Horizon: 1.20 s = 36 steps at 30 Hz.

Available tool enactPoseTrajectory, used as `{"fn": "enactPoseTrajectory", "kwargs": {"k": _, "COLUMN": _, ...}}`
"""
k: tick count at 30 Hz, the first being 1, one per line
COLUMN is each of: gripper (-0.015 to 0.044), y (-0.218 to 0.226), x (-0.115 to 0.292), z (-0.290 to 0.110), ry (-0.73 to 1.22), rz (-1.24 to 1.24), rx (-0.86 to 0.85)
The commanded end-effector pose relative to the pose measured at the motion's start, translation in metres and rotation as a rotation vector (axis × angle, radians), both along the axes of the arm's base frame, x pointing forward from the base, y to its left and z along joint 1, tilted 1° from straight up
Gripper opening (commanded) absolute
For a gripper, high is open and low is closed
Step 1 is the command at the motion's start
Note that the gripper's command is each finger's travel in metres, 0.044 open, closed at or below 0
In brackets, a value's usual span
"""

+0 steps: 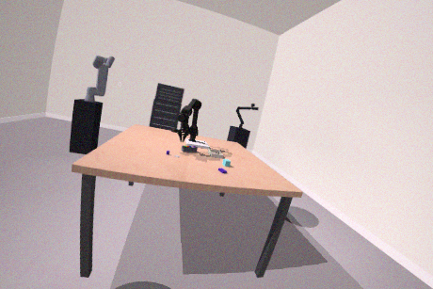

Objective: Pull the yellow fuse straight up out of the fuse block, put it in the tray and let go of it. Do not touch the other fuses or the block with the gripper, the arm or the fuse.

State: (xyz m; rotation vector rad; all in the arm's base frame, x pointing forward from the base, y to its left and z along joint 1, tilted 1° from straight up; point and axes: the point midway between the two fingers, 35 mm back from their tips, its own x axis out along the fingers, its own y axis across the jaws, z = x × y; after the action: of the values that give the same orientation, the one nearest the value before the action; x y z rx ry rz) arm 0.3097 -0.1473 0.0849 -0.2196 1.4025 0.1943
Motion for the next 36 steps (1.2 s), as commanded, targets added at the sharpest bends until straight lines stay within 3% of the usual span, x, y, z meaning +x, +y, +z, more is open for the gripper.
{"fn": "enactPoseTrajectory", "kwargs": {"k": 1, "gripper": 0.0066, "y": 0.043, "x": -0.007, "z": 0.004, "ry": 0.140, "rz": 0.027, "rx": -0.025}}
{"fn": "enactPoseTrajectory", "kwargs": {"k": 36, "gripper": 0.0066, "y": 0.049, "x": -0.009, "z": -0.021, "ry": 0.153, "rz": 0.030, "rx": -0.029}}
